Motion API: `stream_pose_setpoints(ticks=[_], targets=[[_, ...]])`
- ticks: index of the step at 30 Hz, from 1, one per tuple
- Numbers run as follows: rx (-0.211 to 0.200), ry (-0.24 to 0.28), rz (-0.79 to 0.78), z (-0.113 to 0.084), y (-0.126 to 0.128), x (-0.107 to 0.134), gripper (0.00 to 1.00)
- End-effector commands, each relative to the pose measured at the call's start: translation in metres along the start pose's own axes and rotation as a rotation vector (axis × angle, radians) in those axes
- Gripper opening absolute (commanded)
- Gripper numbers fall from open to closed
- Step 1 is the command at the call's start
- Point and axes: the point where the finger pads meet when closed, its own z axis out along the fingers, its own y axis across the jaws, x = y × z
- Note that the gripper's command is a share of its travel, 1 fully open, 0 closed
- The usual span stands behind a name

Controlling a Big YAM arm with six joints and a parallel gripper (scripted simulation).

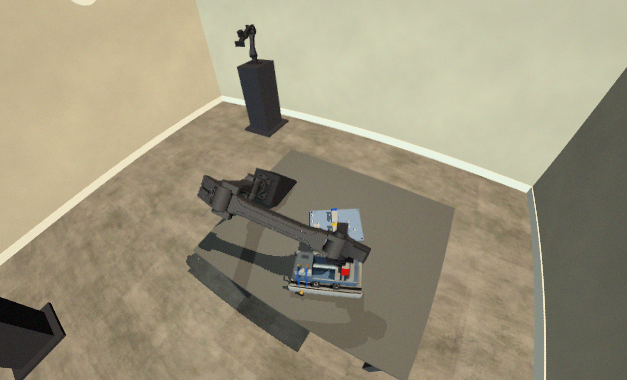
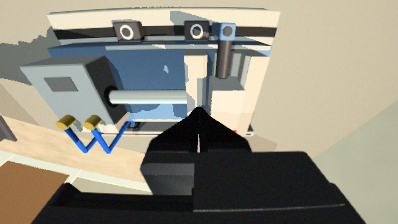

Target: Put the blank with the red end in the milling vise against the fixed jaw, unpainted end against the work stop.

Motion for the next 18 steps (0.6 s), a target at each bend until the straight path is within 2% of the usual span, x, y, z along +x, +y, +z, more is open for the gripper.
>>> stream_pose_setpoints(ticks=[1,18], targets=[[-0.006,-0.005,0.001,0.0106,-0.0027,-0.0004,0.0],[0.01,0.003,0.015,0.0042,-0.0088,0.0059,0.0]])
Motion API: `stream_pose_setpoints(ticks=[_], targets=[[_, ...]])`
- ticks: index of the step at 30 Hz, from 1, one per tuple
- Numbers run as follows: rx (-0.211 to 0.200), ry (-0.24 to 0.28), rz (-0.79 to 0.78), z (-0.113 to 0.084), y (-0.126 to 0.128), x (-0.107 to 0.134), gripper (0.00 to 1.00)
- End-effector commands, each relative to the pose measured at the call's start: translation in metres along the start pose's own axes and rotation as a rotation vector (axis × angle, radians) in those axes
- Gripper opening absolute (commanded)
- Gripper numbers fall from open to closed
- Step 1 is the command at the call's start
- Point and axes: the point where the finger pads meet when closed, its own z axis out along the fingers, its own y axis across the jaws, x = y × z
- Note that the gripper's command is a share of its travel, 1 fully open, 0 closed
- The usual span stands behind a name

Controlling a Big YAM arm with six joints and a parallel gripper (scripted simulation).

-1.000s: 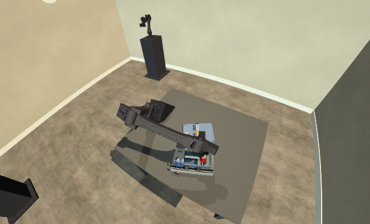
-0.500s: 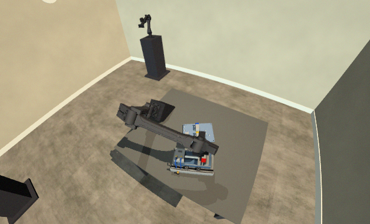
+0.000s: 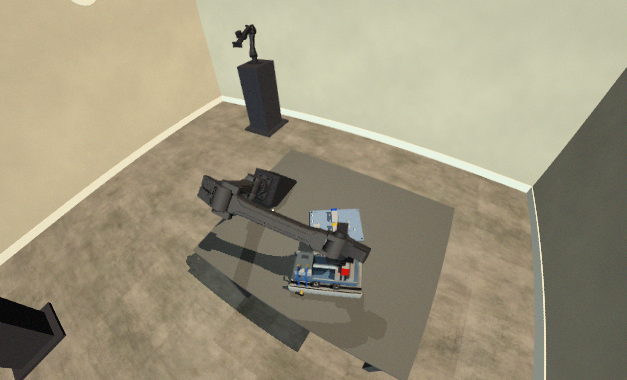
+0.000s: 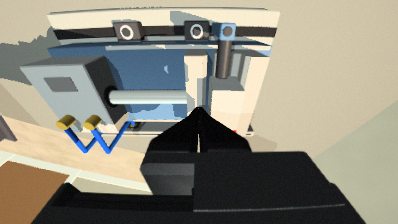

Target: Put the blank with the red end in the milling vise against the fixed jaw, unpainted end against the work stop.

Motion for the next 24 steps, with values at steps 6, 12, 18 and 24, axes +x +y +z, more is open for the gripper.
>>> stream_pose_setpoints(ticks=[6,12,18,24], targets=[[0.02,0.008,0.024,-0.001,-0.013,0.01,0.0],[0.024,0.009,0.024,-0.004,-0.016,0.01,0.0],[0.024,0.009,0.019,-0.006,-0.018,0.007,0.0],[0.022,0.007,0.009,-0.007,-0.02,0.004,0.0]])
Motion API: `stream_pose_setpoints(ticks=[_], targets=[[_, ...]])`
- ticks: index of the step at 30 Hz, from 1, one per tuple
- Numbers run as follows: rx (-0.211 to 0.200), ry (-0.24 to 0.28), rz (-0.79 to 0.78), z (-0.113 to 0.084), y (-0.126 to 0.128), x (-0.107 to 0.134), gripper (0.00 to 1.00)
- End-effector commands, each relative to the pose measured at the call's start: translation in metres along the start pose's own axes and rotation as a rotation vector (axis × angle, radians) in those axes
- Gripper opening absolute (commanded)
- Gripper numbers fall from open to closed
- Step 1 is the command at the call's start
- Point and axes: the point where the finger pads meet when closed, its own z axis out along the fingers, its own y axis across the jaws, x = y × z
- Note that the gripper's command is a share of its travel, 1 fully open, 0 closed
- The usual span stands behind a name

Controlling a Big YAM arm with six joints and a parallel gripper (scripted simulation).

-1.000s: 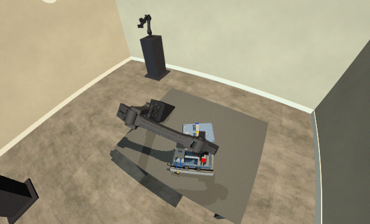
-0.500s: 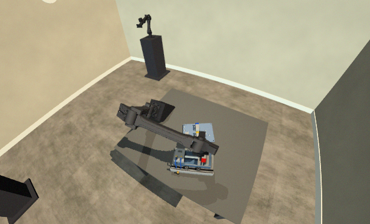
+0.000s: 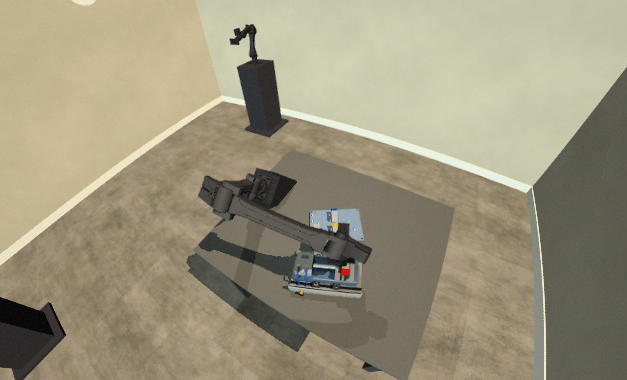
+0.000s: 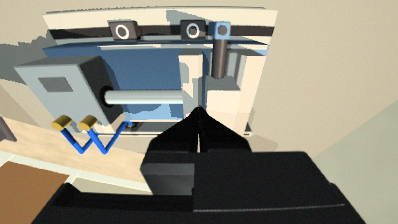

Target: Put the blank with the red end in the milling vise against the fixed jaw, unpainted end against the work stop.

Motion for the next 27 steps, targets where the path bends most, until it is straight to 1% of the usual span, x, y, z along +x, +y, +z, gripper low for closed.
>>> stream_pose_setpoints(ticks=[1,10,27], targets=[[0.023,0.008,0.008,-0.01,-0.0164,0.0039,0.0],[0.026,0.009,-0.002,-0.0139,-0.0212,-0.0001,0.0],[0.029,0.01,0.0,-0.014,-0.0254,0.0,0.0]])
